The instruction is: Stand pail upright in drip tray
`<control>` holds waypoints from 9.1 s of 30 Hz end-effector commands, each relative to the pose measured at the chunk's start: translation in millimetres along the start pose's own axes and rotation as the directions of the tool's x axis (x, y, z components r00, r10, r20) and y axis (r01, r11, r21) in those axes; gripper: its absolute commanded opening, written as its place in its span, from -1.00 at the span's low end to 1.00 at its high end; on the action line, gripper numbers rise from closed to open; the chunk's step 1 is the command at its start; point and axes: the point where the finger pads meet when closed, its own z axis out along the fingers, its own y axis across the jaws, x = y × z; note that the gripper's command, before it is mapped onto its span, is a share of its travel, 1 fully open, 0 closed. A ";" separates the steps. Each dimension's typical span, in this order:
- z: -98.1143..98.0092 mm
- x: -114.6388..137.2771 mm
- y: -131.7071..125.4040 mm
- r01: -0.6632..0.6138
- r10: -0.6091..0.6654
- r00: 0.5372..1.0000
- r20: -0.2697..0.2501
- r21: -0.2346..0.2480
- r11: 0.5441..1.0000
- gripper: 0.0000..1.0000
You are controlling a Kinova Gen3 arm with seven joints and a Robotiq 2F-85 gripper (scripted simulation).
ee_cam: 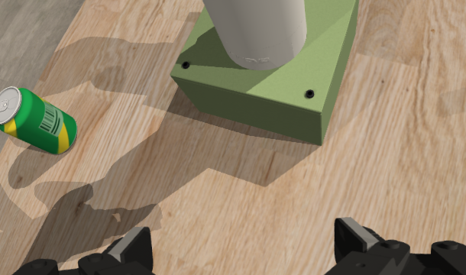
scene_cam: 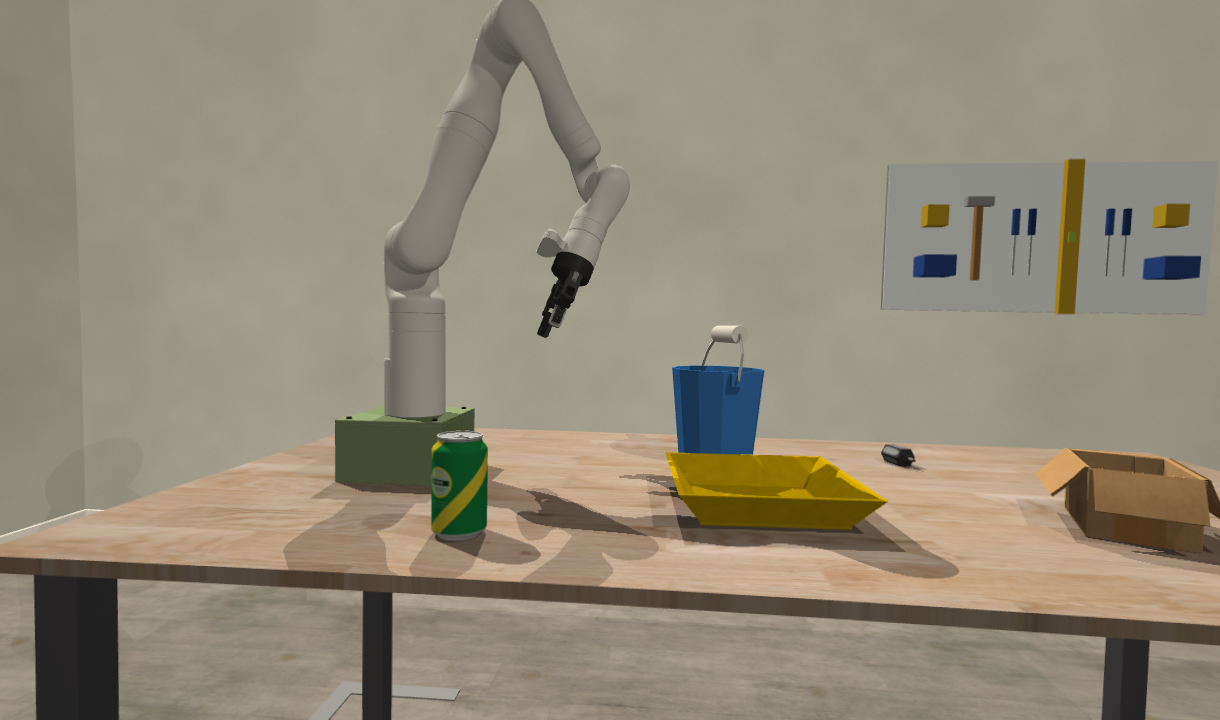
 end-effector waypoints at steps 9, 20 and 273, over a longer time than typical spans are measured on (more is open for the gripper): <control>-0.3 -0.1 0.0 0.000 0.000 1.000 0.001 0.000 1.000 1.00; -0.6 -0.5 0.0 -0.003 0.003 1.000 0.001 -0.001 1.000 1.00; -121.7 -318.6 -58.4 -0.920 0.967 -0.040 -0.250 -0.369 -0.133 -0.80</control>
